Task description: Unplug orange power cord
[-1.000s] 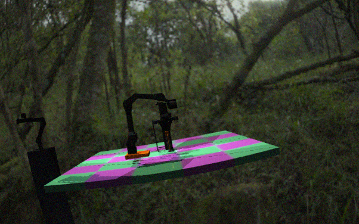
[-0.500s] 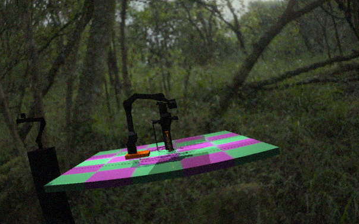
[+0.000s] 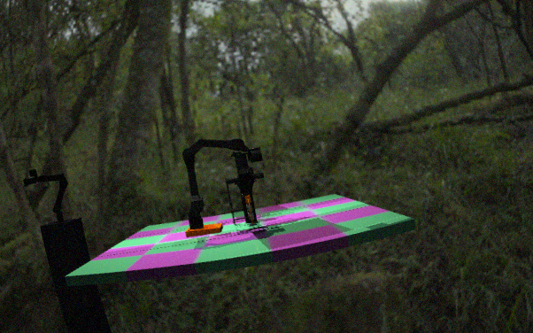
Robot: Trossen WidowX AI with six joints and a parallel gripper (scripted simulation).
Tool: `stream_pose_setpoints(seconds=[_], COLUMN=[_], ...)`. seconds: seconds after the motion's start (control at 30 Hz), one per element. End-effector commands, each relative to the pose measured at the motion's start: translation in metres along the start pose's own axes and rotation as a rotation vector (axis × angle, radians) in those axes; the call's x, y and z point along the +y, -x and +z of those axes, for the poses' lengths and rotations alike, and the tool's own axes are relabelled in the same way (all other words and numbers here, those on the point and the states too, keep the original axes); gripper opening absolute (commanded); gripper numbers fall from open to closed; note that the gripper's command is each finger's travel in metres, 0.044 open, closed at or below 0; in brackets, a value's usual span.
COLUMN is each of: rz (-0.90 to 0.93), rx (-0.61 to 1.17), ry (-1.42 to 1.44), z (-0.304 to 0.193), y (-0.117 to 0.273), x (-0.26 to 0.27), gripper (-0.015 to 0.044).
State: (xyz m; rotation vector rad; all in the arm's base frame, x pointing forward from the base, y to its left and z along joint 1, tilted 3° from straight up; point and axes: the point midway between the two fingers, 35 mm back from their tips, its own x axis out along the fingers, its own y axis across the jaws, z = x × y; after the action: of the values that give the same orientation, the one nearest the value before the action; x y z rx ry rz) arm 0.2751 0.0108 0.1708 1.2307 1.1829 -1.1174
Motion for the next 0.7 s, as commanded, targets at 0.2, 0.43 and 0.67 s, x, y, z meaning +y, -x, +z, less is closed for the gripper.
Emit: stream_pose_setpoints(seconds=[0.2, 0.43, 0.67], rz=[-0.003, 0.000, 0.000], rx=[-0.003, 0.000, 0.000], ry=[-0.005, 0.000, 0.000], z=[-0.0001, -0.0005, -0.0005], y=[-0.0120, -0.0093, -0.0093], x=[-0.0009, 0.0000, 0.0000], gripper=[0.0160, 0.0055, 0.0008])
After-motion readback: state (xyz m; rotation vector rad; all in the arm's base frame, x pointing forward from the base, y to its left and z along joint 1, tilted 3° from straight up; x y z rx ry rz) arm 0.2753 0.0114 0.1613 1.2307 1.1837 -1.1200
